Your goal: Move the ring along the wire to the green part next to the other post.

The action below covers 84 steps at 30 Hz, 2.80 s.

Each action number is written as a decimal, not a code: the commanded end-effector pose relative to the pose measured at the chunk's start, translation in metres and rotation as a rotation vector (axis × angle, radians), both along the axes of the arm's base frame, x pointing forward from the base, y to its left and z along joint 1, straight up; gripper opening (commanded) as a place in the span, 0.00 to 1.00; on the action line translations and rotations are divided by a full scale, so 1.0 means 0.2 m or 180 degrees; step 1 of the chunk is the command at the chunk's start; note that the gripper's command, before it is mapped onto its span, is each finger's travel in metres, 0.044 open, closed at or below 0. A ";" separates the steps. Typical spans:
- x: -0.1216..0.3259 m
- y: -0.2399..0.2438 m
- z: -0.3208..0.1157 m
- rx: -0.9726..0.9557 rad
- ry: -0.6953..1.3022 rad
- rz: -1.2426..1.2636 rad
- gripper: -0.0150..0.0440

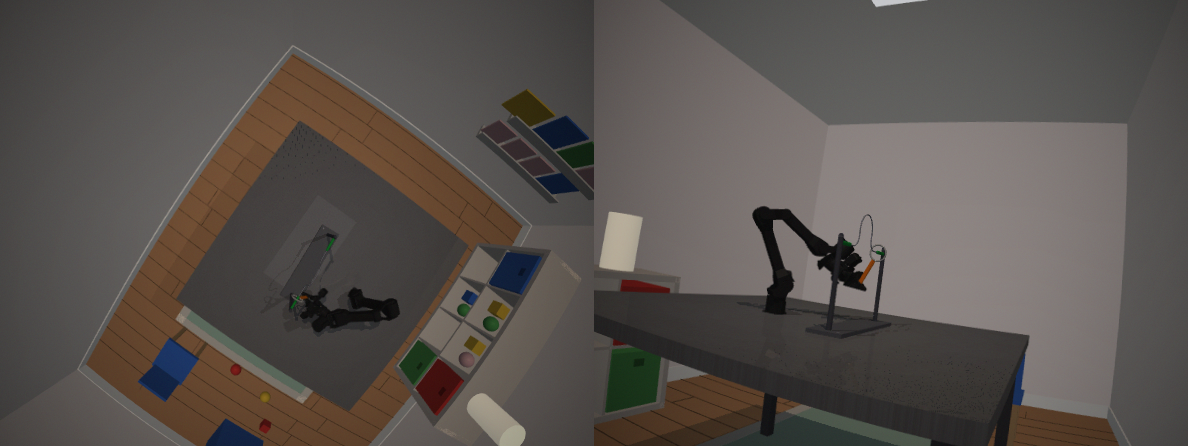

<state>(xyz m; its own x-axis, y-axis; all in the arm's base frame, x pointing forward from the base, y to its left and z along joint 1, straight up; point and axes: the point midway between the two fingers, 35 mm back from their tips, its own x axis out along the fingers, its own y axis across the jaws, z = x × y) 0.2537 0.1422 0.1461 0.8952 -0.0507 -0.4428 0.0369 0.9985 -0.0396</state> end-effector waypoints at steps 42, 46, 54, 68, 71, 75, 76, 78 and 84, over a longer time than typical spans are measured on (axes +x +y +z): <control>0.00 0.04 -0.10 0.0000 -0.0009 -0.0003 0.13; 0.00 0.04 -0.10 0.0000 -0.0009 -0.0003 0.31; -0.04 0.05 -0.09 0.0006 0.0007 -0.0008 0.53; -0.23 0.05 0.01 0.0013 0.0002 -0.0013 0.53; -0.23 0.05 0.01 0.0013 0.0002 -0.0013 0.53; -0.23 0.05 0.01 0.0013 0.0002 -0.0013 0.53; -0.23 0.05 0.01 0.0013 0.0002 -0.0013 0.53; -0.23 0.05 0.01 0.0013 0.0002 -0.0013 0.53; -0.23 0.05 0.01 0.0013 0.0002 -0.0013 0.53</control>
